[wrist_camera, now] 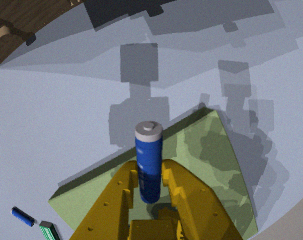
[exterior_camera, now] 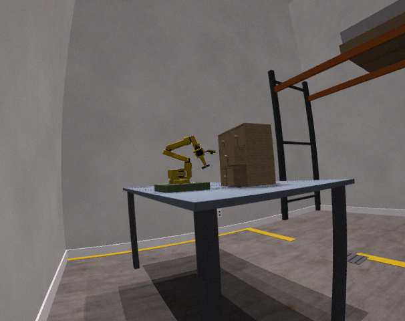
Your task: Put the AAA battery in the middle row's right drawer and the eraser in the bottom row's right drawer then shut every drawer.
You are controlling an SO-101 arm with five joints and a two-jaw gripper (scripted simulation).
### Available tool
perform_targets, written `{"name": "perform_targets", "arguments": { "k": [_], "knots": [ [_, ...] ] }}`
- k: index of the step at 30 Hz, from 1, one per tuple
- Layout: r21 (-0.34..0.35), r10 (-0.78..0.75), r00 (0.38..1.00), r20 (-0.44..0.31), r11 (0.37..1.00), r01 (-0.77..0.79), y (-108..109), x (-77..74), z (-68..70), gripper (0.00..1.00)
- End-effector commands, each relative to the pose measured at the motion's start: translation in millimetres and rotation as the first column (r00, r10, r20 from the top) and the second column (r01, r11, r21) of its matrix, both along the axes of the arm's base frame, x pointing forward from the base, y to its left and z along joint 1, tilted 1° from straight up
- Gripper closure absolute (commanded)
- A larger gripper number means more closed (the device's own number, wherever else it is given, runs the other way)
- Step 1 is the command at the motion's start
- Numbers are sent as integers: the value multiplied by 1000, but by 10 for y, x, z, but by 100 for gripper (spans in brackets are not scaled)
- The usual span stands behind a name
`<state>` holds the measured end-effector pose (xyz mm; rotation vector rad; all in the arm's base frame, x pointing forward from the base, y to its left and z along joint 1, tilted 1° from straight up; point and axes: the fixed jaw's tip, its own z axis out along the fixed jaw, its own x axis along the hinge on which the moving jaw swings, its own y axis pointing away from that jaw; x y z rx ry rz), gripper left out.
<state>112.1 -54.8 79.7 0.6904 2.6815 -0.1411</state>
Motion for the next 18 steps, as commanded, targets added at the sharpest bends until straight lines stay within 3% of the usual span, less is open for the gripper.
{"name": "perform_targets", "arguments": {
  "k": [1,6,11,18],
  "knots": [
    [-52,2,996,90,999,2,-9,5,183,100],
    [-114,12,980,199,993,11,8,-19,379,100],
    [-114,12,980,199,993,11,8,-19,379,100],
    [-197,37,937,346,980,34,0,1,660,100]
  ]
}}
